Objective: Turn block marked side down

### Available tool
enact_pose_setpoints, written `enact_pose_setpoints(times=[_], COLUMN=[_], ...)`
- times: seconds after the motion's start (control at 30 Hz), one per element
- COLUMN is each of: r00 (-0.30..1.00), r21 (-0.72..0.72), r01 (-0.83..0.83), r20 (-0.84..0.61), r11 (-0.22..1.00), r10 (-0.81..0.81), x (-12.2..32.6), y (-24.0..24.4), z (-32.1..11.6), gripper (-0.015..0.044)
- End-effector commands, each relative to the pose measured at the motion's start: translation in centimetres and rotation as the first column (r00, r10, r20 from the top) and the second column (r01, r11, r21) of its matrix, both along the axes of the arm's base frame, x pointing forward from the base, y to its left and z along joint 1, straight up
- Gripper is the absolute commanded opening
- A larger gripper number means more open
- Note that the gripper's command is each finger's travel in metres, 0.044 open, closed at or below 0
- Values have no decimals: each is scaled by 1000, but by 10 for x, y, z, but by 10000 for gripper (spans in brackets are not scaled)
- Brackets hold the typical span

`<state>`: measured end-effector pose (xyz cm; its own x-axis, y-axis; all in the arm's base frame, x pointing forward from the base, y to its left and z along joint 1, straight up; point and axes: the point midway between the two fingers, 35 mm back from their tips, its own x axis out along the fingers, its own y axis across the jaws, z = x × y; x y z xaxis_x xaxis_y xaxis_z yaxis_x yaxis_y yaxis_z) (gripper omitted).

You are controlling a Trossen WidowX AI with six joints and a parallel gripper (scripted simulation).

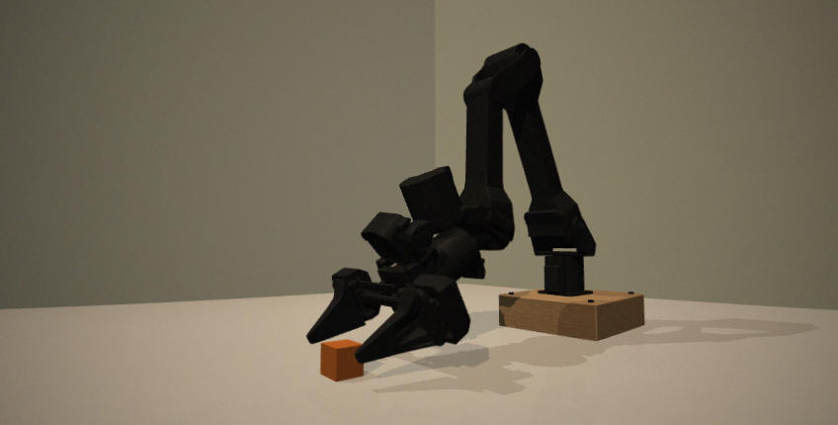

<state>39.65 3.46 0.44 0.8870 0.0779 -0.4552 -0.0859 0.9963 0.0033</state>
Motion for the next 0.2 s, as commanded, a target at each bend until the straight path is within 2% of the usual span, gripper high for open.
enact_pose_setpoints(times=[0.0, 0.17], r00=[1000, 1000], r21=[3, 3], r01=[5, 5], r20=[-4, -4], r11=[1000, 1000], r10=[-5, -5], x=[-1, -1], y=[0, 0], z=[-1, -1], gripper=[440, 440])
